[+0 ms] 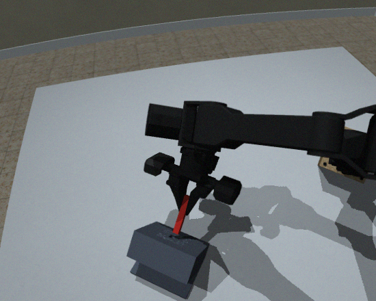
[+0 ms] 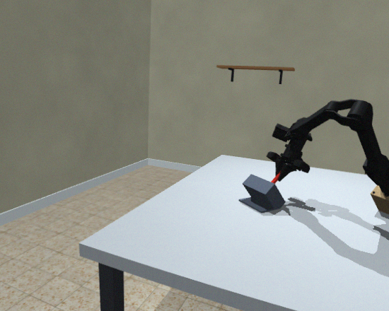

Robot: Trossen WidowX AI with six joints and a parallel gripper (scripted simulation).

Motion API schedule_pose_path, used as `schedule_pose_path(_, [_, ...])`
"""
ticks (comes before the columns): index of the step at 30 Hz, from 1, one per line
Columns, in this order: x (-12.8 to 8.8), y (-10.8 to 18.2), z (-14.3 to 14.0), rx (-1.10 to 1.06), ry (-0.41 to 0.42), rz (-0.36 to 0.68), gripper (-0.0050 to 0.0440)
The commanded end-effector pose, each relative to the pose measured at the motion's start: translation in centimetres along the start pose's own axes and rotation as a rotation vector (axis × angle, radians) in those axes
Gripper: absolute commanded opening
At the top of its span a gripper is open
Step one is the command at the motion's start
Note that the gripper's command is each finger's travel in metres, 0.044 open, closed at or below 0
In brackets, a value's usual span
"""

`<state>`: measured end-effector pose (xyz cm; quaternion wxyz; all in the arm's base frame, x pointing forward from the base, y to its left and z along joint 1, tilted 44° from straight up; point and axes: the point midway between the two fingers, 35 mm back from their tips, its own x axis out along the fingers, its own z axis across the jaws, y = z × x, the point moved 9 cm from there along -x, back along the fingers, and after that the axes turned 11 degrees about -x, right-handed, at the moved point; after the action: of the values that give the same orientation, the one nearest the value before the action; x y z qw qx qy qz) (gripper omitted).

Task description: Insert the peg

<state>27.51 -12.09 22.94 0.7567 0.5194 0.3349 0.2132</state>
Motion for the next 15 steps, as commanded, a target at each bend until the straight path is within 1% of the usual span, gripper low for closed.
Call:
schedule_pose_path(1, [-0.3,0.7,0.2,-0.021,-0.007,0.005,0.0])
schedule_pose_path(6, [-0.1,0.6,0.1,-0.018,-0.007,0.002,0.0])
schedule_pose_path(15, [1.0,0.8,0.1,-0.021,-0.007,0.006,0.0])
